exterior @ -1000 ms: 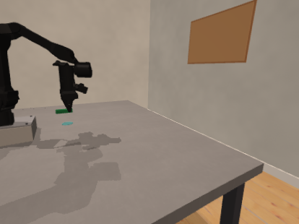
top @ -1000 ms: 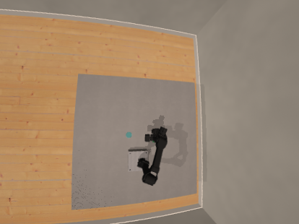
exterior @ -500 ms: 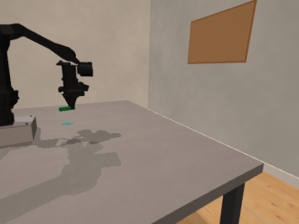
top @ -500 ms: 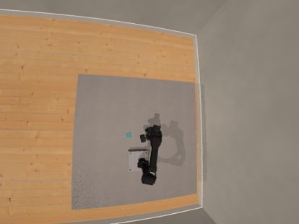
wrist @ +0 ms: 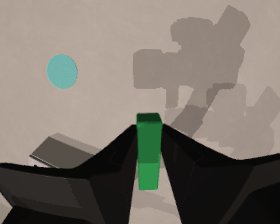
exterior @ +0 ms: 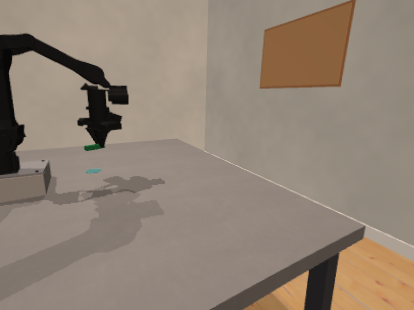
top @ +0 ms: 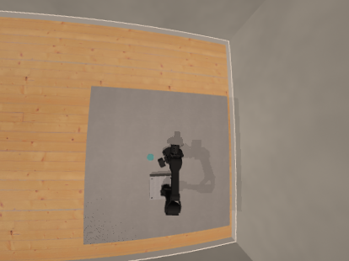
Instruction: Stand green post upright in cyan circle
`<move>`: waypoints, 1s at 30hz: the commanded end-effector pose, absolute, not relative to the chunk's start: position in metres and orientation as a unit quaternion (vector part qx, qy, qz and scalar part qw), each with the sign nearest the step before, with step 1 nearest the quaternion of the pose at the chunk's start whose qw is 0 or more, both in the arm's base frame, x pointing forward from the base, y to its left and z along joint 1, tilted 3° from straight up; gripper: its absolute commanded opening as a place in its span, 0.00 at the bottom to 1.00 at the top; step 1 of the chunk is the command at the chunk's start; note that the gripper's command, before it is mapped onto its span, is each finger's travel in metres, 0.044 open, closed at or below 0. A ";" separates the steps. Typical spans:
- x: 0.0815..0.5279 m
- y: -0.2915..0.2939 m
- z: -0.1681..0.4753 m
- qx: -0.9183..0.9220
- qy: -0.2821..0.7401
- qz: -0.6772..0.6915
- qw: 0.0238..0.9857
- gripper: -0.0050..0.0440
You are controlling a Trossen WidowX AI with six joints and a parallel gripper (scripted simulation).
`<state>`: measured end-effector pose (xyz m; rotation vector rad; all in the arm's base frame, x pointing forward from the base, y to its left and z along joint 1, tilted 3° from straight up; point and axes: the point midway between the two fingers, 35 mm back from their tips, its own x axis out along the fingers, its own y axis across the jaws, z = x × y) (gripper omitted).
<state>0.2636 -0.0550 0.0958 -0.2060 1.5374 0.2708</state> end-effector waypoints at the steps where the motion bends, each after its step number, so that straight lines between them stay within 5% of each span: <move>1: 0.267 -0.041 0.100 -0.123 0.684 0.148 0.704 0.15; 30: 0.268 0.040 0.109 -0.265 0.637 0.288 0.664 0.15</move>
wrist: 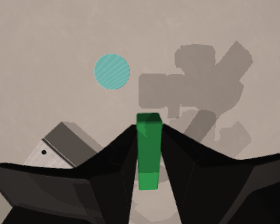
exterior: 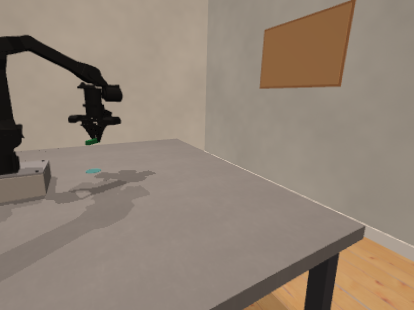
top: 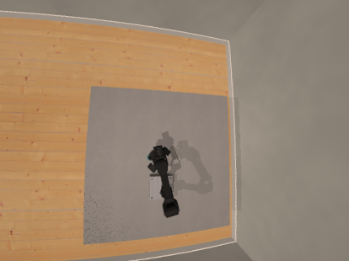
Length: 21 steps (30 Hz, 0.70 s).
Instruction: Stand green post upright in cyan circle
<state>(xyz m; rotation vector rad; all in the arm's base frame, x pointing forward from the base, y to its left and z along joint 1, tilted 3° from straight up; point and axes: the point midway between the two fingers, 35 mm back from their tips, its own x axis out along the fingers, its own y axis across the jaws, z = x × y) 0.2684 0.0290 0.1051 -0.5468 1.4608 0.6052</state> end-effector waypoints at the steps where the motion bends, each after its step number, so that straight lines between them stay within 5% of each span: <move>1: 0.267 0.043 0.109 -0.270 0.635 0.293 0.662 0.15; 21: 0.257 0.086 0.114 -0.342 0.597 0.364 0.628 0.15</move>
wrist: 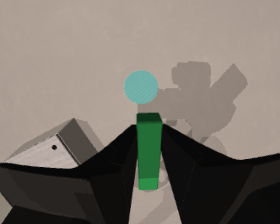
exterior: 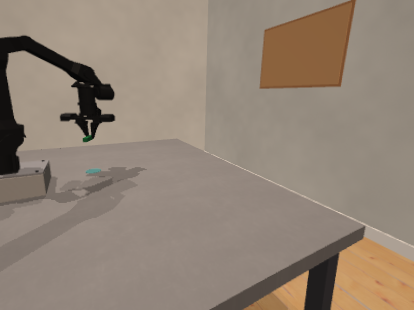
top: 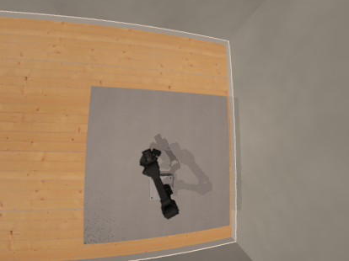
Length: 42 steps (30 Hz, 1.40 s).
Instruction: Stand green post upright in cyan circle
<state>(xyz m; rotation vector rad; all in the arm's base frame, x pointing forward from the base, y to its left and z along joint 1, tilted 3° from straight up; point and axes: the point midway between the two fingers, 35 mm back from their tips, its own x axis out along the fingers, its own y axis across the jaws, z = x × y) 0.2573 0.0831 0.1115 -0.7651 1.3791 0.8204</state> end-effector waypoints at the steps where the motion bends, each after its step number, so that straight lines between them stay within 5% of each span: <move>1: 0.257 0.086 0.114 -0.341 0.596 0.364 0.629 0.15; 42: 0.288 0.095 0.085 -0.245 0.539 0.369 0.716 0.15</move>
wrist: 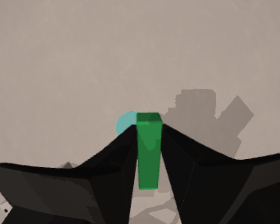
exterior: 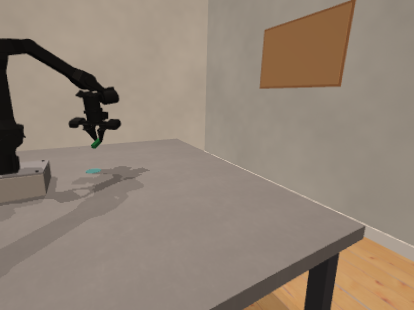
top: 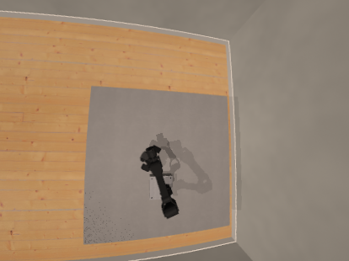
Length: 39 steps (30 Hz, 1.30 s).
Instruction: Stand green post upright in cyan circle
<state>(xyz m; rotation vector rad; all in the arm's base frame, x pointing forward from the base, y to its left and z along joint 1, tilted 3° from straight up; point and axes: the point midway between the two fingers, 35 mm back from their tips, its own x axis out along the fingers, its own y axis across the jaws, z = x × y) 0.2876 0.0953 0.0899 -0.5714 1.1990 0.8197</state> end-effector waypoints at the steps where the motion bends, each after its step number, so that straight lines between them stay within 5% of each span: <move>1: 0.289 0.095 0.084 -0.242 0.537 0.370 0.718 0.15; 39: 0.316 0.096 0.066 -0.152 0.458 0.377 0.791 0.15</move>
